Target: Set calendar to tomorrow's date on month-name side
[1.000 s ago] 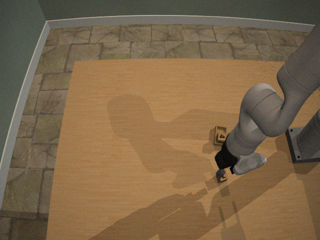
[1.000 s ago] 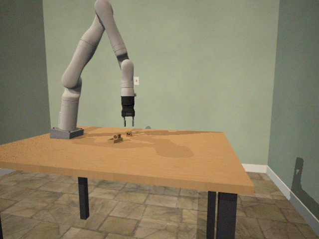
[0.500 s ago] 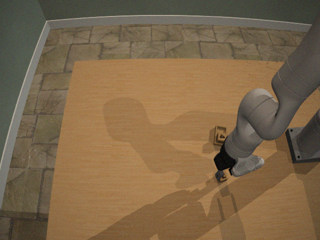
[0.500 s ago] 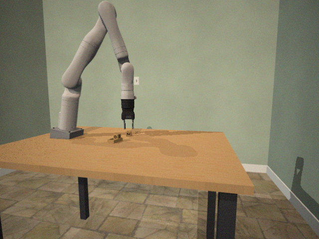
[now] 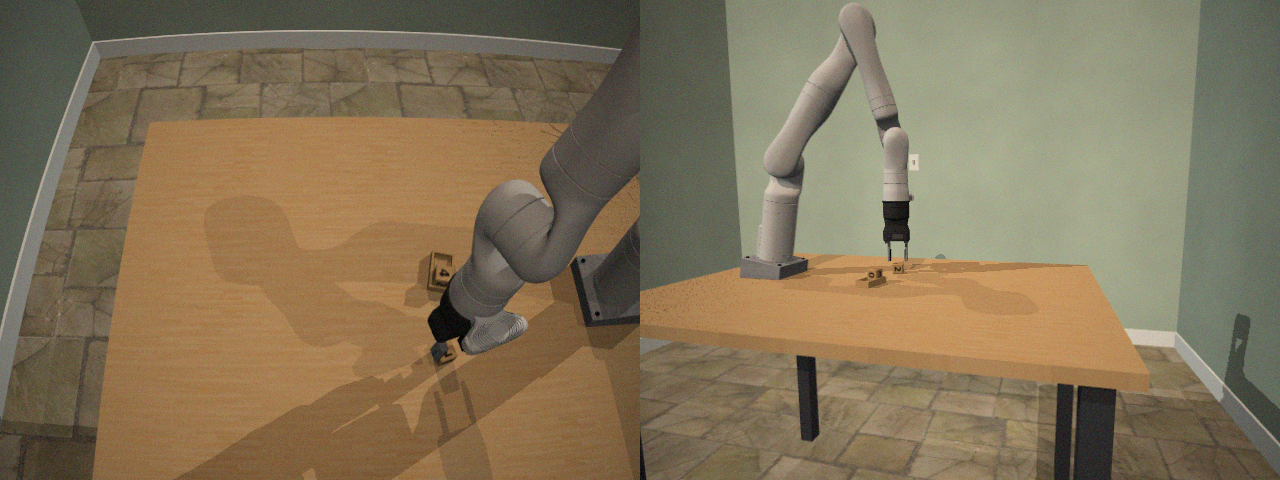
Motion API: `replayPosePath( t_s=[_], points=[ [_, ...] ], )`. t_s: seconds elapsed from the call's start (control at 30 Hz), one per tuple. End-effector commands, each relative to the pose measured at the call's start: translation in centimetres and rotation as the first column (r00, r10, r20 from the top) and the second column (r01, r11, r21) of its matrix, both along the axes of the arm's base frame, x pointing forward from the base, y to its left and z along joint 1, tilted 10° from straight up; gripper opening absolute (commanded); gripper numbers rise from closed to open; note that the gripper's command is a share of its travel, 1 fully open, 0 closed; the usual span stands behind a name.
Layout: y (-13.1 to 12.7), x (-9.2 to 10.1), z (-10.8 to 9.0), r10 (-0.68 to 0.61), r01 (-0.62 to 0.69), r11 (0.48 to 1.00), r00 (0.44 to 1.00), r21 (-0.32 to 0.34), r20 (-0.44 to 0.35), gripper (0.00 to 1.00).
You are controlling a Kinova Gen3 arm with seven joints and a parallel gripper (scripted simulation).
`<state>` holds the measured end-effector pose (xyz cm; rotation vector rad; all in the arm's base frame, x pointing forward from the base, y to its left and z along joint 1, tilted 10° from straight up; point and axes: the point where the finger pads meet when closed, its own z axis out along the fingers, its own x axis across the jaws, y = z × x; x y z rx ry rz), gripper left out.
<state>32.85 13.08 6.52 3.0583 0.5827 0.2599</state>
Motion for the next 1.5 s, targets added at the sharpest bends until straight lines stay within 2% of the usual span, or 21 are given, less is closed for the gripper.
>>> replayPosePath(
  t_s=[0.0, 1.13, 1.47],
  points=[
    [0.0, 0.0, 0.0, 0.0, 0.0, 1.0, 1.0, 0.0, 0.001, 0.87],
    [0.0, 0.0, 0.1, 0.0, 0.0, 1.0, 1.0, 0.0, 0.001, 0.87],
    [0.0, -0.3, 2.1, 0.0, 0.0, 1.0, 1.0, 0.0, 0.001, 0.87]
  ],
)
